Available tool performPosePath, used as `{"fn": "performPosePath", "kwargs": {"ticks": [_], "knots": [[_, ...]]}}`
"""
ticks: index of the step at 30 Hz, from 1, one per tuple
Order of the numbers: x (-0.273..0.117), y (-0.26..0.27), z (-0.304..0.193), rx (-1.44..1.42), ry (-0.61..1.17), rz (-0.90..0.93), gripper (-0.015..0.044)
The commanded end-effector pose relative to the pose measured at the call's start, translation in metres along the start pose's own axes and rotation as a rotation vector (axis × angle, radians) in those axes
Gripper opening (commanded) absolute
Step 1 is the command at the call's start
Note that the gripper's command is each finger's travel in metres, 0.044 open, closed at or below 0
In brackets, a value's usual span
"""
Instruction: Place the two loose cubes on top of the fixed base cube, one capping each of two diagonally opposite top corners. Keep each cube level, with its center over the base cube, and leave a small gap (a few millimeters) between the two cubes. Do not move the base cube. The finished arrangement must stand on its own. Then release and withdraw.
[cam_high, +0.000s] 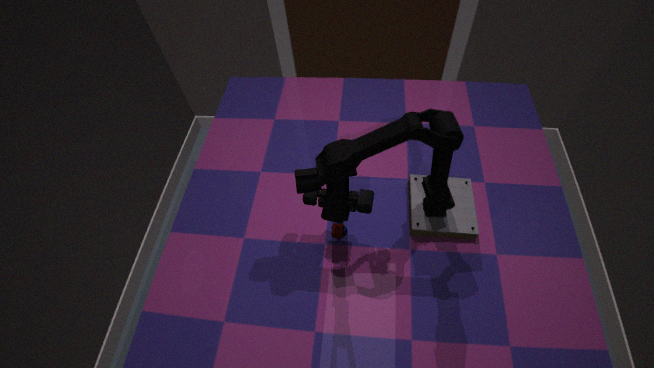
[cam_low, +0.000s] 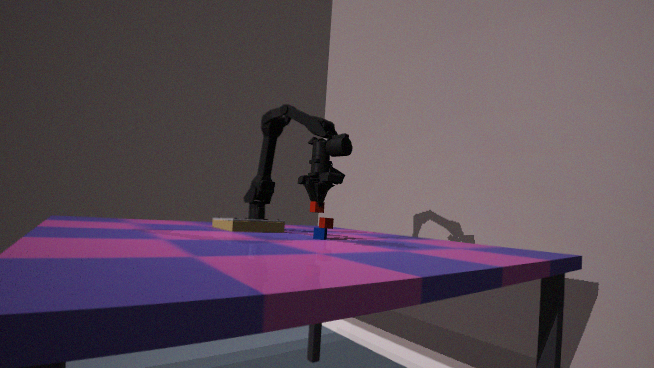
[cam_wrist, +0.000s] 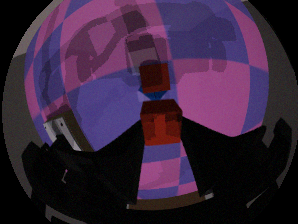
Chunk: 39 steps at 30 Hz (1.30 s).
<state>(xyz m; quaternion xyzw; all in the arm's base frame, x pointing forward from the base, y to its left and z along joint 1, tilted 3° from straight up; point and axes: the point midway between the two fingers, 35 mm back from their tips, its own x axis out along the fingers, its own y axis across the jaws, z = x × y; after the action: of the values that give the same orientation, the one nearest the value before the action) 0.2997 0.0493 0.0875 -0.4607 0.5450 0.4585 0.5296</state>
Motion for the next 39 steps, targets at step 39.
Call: {"fn": "performPosePath", "kwargs": {"ticks": [39], "knots": [[0.045, 0.001, 0.000, 0.029, -0.018, 0.012, 0.0105]]}}
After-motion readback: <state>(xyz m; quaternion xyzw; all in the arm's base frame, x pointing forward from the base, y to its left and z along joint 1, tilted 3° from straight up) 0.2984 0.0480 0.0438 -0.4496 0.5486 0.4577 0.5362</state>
